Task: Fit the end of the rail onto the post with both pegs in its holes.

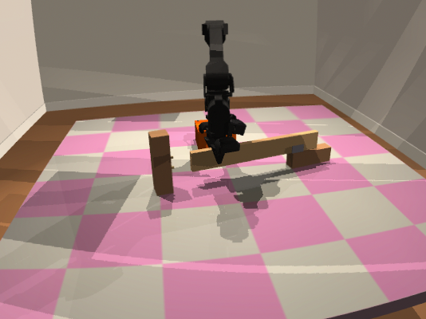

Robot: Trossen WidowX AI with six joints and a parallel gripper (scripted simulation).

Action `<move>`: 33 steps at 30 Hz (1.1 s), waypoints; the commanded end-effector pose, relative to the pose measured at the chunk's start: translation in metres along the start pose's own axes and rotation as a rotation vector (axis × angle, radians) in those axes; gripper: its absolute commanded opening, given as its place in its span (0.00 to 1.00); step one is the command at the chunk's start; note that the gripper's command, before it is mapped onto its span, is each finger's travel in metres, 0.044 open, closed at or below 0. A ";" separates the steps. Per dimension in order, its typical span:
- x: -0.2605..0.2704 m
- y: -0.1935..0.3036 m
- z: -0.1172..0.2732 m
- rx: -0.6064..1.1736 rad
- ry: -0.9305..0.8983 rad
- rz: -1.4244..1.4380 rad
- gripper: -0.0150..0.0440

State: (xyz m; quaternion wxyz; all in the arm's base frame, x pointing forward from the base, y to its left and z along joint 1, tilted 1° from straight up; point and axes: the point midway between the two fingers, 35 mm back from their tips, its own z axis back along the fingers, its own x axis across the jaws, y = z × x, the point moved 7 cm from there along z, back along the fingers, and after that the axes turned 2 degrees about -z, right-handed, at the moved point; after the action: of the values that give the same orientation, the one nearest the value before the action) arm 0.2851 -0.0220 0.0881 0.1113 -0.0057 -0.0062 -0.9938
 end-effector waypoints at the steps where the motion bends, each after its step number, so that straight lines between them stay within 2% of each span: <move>1: -0.002 0.000 0.006 -0.006 0.015 -0.002 0.25; 33: 0.000 0.000 0.006 -0.006 0.015 -0.002 0.25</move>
State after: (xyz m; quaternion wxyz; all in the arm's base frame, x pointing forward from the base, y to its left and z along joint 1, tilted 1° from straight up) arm 0.2854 -0.0216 0.0929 0.1114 -0.0005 -0.0035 -0.9938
